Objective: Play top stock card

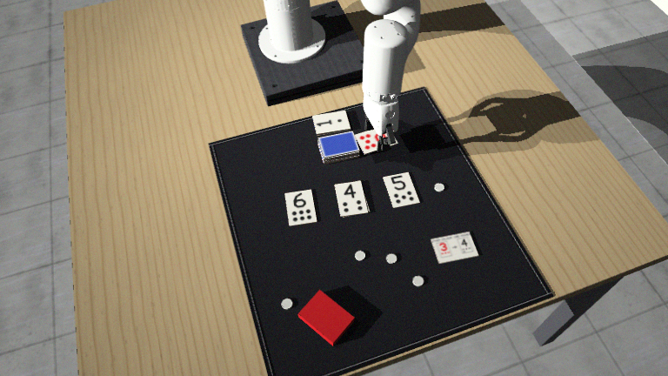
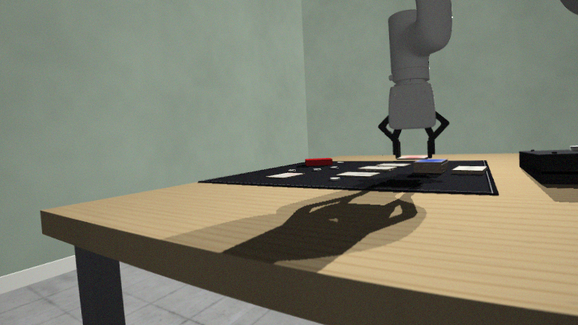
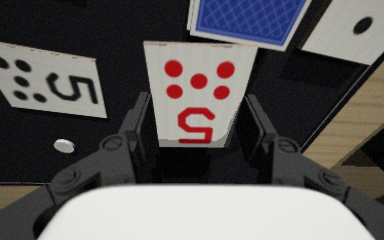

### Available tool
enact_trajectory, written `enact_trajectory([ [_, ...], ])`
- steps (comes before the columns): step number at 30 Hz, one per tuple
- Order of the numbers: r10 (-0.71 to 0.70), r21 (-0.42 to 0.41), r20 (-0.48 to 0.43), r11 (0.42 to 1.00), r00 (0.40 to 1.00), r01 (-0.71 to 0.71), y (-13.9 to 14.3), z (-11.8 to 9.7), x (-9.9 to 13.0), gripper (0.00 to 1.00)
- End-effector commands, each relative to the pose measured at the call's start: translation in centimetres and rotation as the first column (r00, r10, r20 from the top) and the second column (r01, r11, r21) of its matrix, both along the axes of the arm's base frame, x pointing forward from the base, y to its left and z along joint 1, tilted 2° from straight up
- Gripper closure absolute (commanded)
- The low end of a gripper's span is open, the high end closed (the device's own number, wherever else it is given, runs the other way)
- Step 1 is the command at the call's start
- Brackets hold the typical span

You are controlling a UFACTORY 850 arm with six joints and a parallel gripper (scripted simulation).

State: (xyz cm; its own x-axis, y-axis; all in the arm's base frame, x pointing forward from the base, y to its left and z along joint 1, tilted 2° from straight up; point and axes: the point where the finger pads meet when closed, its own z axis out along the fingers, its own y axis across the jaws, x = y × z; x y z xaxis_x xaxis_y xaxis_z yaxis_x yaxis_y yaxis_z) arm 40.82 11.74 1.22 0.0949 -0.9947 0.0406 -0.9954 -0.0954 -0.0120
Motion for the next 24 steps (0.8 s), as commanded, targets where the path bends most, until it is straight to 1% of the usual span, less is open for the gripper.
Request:
enact_trajectory([
  [1,0.062,0.000,-0.001,0.998,0.998,-0.062,-1.0,0.1,0.6,0.39],
  [8,0.188,-0.002,-0.006,0.982,0.982,-0.188,-3.0,0.2,1.6,0.39],
  [10,0.188,-0.002,-0.006,0.982,0.982,-0.188,-3.0,0.2,1.6,0.39],
  [13,0.248,-0.003,-0.008,0.969,0.969,-0.248,-4.0,0.3,2.1,0.39],
  [19,0.375,-0.003,-0.014,0.927,0.927,-0.375,-6.2,0.4,3.2,0.39],
  [24,0.483,-0.003,-0.019,0.876,0.875,-0.483,-8.1,0.5,4.2,0.39],
])
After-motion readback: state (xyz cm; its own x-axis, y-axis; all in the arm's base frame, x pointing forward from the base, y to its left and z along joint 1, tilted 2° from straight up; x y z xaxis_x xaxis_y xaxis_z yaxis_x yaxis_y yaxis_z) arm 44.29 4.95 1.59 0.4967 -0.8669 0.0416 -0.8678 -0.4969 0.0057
